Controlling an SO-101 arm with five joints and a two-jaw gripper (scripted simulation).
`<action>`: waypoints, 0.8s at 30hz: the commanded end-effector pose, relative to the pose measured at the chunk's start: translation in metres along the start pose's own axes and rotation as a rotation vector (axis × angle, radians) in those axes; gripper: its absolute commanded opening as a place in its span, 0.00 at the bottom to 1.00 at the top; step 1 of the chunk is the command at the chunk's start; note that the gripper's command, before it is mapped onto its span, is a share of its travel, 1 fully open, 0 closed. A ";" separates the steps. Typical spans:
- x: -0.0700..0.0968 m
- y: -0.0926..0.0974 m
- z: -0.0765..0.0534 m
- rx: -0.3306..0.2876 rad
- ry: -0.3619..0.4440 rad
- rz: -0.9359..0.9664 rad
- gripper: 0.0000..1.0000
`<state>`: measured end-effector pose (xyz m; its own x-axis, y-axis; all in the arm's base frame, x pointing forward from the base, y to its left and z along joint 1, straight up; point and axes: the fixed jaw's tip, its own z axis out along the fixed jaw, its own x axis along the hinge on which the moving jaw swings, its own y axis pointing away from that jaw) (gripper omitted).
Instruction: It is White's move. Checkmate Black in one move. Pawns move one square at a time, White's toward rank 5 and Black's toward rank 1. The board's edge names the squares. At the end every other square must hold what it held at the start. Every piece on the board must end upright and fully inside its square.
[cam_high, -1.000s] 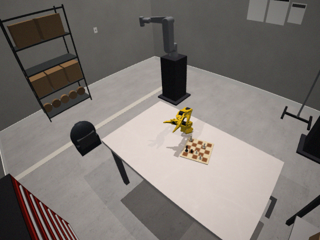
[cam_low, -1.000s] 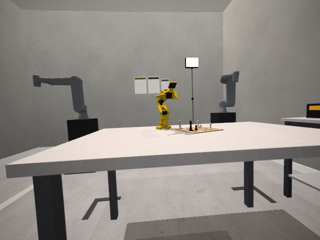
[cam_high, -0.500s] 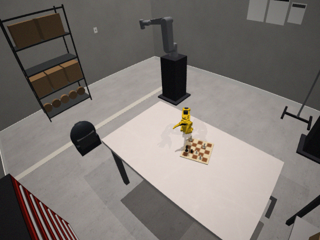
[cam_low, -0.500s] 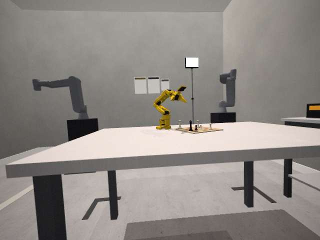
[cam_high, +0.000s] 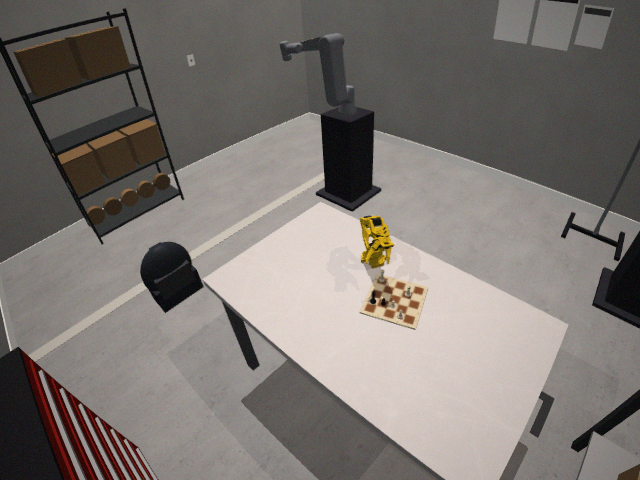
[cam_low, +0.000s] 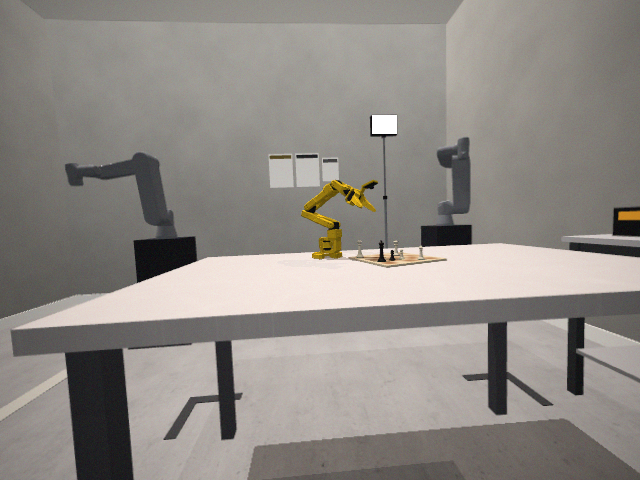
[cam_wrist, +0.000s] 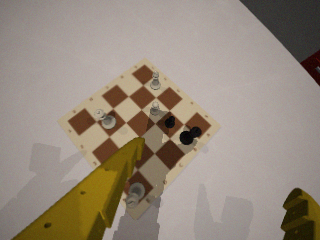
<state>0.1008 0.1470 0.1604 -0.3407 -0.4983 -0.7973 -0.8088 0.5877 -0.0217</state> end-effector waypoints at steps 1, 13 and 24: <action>0.012 0.017 -0.004 -0.082 0.041 -0.063 0.47; 0.033 0.045 -0.017 -0.229 0.107 -0.200 0.41; 0.035 0.048 -0.019 -0.247 0.116 -0.218 0.40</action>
<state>0.0425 0.1464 0.1465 -0.1909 -0.6599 -0.7267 -0.9523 0.3042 -0.0261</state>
